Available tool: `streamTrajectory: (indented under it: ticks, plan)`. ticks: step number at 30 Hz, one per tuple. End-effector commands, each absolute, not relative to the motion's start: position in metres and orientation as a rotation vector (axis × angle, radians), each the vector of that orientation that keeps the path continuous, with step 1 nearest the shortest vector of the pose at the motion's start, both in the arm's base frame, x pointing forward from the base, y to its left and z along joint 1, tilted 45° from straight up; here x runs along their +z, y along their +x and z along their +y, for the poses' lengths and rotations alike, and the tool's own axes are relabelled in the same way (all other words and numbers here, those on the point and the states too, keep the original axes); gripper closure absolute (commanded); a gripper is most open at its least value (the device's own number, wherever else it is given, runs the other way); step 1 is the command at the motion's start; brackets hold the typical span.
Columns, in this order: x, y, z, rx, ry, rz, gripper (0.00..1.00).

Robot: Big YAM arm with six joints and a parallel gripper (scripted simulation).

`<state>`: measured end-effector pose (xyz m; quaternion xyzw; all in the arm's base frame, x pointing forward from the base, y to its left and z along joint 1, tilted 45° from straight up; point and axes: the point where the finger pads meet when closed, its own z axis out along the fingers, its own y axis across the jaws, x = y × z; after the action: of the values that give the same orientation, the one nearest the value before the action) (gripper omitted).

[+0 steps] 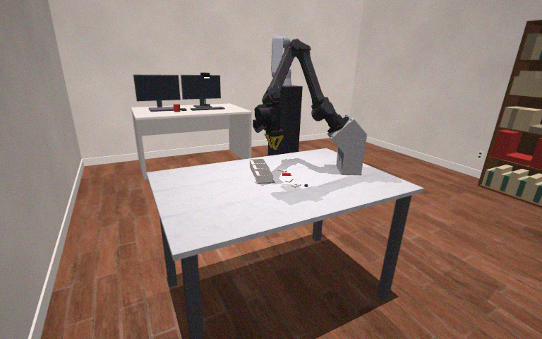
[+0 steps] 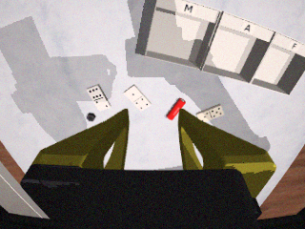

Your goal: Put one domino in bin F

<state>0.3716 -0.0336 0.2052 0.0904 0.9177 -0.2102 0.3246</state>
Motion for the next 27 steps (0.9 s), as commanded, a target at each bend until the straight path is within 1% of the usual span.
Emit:
streamTrajectory:
  ticks: [1,9,22,27]
  plan:
    - [0.191,0.381,-0.025,-0.605,0.045,2.43,0.6]
    - [0.127,0.388,-0.005,-0.694,-0.212,2.452,0.6]
    - [0.039,0.396,0.022,-0.686,-0.188,2.452,0.6]
    - [0.042,0.401,0.016,-0.685,-0.152,2.443,0.6]
